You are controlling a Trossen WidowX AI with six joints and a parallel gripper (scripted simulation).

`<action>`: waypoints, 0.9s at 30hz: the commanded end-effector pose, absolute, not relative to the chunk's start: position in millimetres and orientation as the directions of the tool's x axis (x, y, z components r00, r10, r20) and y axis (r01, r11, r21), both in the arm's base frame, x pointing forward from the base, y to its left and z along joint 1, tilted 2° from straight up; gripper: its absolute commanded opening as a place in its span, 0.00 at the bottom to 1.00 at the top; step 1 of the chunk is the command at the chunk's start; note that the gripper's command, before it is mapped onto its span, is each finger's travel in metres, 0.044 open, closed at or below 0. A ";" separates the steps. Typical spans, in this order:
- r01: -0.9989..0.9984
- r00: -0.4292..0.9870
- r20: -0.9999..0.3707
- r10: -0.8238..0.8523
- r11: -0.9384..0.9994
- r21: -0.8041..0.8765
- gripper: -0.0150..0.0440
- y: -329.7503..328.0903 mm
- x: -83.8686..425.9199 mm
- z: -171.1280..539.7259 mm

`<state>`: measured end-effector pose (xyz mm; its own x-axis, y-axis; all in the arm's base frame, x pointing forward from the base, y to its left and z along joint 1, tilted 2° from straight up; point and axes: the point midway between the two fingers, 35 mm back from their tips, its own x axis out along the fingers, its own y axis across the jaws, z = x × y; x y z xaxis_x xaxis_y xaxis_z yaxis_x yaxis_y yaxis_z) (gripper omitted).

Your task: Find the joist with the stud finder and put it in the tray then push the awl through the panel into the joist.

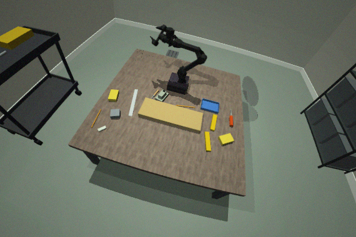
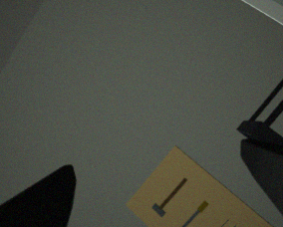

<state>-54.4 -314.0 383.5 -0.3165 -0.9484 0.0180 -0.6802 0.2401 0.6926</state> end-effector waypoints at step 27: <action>-0.190 -0.121 -0.991 -0.058 -0.979 0.081 1.00 -128.5 211.3 96.5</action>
